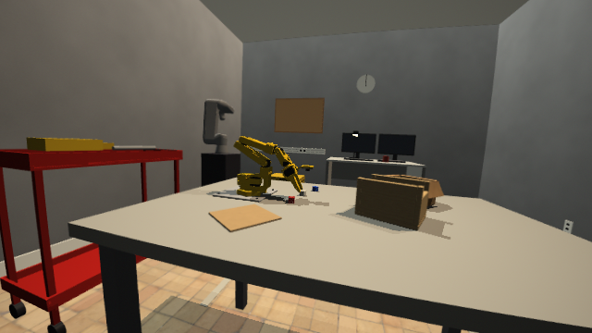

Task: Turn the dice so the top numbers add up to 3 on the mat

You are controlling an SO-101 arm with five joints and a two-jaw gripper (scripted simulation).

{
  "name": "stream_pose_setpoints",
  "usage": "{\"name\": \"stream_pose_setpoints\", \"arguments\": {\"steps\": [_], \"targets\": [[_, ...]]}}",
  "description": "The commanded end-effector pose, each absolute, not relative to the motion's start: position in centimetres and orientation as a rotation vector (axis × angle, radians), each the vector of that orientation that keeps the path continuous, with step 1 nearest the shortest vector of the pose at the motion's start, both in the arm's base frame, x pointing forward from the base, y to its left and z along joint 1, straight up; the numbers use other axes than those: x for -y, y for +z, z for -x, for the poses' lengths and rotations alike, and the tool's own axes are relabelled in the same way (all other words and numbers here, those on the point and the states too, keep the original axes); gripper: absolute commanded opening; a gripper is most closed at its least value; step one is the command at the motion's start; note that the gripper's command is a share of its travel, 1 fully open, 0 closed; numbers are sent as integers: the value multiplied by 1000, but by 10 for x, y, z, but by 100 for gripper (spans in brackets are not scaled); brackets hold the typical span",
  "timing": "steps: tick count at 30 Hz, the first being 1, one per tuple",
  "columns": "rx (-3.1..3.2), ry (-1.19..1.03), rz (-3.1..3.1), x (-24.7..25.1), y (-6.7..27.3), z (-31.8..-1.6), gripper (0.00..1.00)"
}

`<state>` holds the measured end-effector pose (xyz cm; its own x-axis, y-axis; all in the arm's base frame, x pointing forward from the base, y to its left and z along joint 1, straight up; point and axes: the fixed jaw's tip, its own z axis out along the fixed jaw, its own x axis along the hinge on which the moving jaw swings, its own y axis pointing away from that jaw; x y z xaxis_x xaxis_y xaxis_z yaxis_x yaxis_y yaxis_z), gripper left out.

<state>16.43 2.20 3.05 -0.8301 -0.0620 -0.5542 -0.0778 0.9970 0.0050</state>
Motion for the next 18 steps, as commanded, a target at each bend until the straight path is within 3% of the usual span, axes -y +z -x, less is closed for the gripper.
{"name": "stream_pose_setpoints", "arguments": {"steps": [1,18], "targets": [[-2538,102,294,-48,31,-160,28],[-2520,145,437,-65,32,-153,28]]}}
